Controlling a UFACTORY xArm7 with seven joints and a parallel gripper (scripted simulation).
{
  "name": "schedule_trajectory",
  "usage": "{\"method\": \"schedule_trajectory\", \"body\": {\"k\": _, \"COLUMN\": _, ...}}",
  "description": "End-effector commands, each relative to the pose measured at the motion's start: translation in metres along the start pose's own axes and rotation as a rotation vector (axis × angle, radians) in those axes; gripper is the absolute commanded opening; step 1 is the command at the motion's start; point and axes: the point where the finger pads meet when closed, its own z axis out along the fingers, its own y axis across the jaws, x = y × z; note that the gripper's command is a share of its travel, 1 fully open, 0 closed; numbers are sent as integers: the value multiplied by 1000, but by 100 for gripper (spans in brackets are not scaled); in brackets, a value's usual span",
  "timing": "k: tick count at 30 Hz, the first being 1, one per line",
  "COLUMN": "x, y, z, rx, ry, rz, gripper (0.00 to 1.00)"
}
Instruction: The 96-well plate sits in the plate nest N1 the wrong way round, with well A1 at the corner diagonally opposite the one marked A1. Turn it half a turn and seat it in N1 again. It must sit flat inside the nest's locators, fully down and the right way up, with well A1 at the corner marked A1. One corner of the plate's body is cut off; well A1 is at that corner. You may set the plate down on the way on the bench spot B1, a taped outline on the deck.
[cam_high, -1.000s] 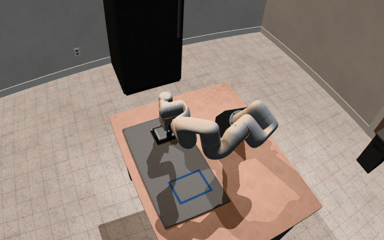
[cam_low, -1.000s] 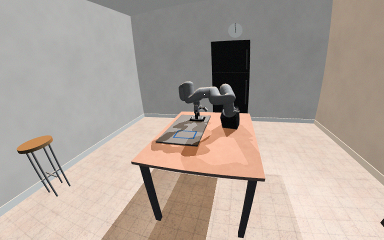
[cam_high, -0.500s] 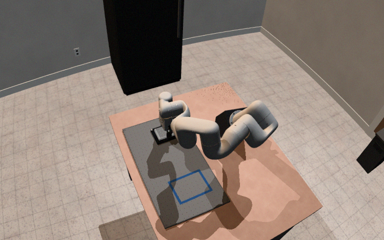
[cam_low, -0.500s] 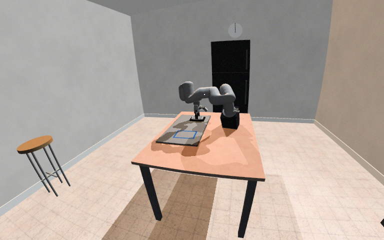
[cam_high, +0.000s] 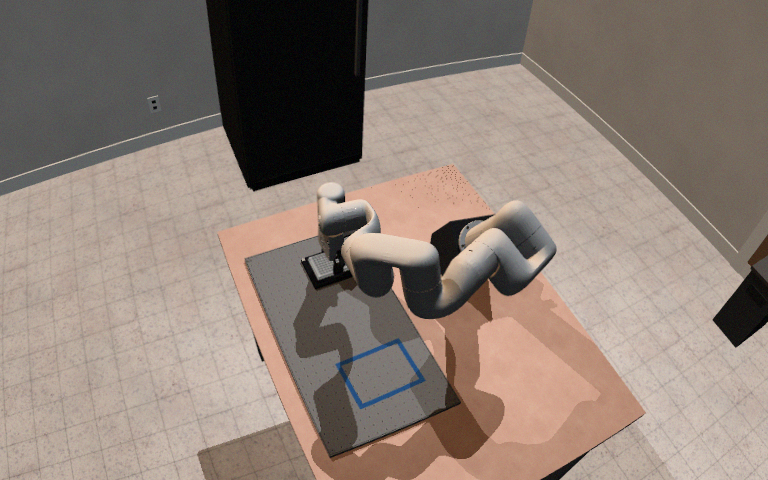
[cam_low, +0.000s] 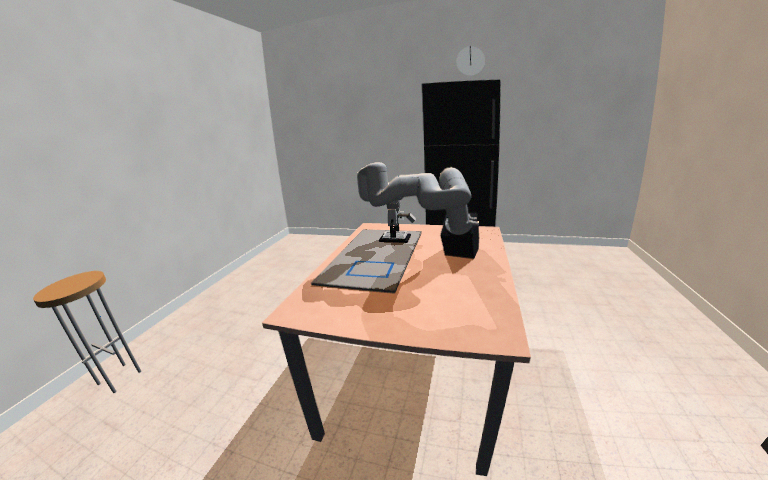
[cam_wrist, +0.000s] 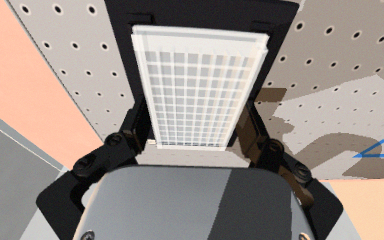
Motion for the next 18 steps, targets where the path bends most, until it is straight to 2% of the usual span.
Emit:
{"method": "schedule_trajectory", "body": {"k": 1, "x": -1, "y": -1, "z": -6, "rx": 3, "ry": -3, "rz": 0, "gripper": 0}}
{"method": "schedule_trajectory", "body": {"k": 18, "x": -1, "y": -1, "z": -16, "rx": 3, "ry": -3, "rz": 0, "gripper": 0}}
